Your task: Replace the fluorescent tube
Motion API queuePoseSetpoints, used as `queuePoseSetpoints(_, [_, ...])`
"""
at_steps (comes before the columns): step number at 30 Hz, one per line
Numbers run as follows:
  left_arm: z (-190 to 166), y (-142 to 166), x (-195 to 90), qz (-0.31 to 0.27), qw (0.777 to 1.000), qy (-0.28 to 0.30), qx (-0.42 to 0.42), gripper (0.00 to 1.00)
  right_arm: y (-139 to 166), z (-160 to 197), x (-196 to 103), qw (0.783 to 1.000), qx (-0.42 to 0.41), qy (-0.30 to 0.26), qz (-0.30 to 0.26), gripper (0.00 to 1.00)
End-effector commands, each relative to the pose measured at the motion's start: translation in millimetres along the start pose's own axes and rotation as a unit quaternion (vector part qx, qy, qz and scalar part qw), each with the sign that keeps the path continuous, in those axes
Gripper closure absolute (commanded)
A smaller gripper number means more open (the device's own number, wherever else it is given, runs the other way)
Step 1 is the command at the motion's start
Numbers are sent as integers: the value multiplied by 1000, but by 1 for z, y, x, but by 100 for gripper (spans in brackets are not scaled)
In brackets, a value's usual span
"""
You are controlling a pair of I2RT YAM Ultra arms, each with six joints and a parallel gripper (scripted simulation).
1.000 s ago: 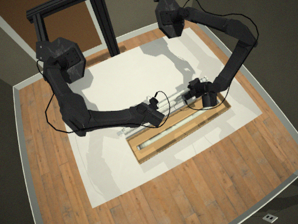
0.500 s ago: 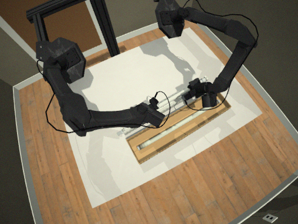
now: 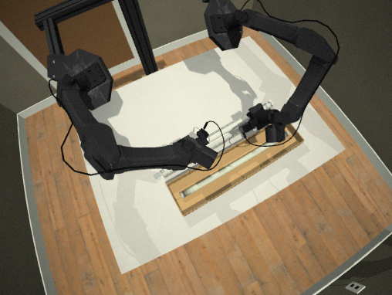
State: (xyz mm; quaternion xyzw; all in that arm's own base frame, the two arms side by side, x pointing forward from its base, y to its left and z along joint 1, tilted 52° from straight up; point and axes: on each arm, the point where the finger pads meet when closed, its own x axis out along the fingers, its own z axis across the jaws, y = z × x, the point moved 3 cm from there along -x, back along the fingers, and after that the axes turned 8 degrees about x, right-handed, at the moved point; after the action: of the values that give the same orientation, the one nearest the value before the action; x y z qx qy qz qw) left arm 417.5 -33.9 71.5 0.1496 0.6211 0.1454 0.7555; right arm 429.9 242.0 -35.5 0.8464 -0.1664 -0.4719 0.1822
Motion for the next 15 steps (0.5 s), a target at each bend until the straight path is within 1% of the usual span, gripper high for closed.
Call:
queuePoseSetpoints(1, [14,-9,-8,-19,1000,-20,-8,89,-11,-1,-3,1000,5,-2,-11,89])
queuePoseSetpoints(9, [10,-8,-8,-20,1000,11,-3,89,-6,0,-1,1000,3,-31,-4,89])
queuePoseSetpoints(10, [16,-8,-12,-22,1000,-8,-3,89,-14,-5,-5,1000,9,-14,-13,89])
queuePoseSetpoints(12, [16,-8,-12,-22,1000,-8,-3,89,-14,-5,-5,1000,9,-14,-13,89])
queuePoseSetpoints(13, [9,-4,-6,-20,1000,21,-6,89,-5,0,-1,999,4,-38,-3,89])
queuePoseSetpoints(15, [9,-6,-7,-21,999,29,-4,89,-3,-1,1,999,5,-50,1,89])
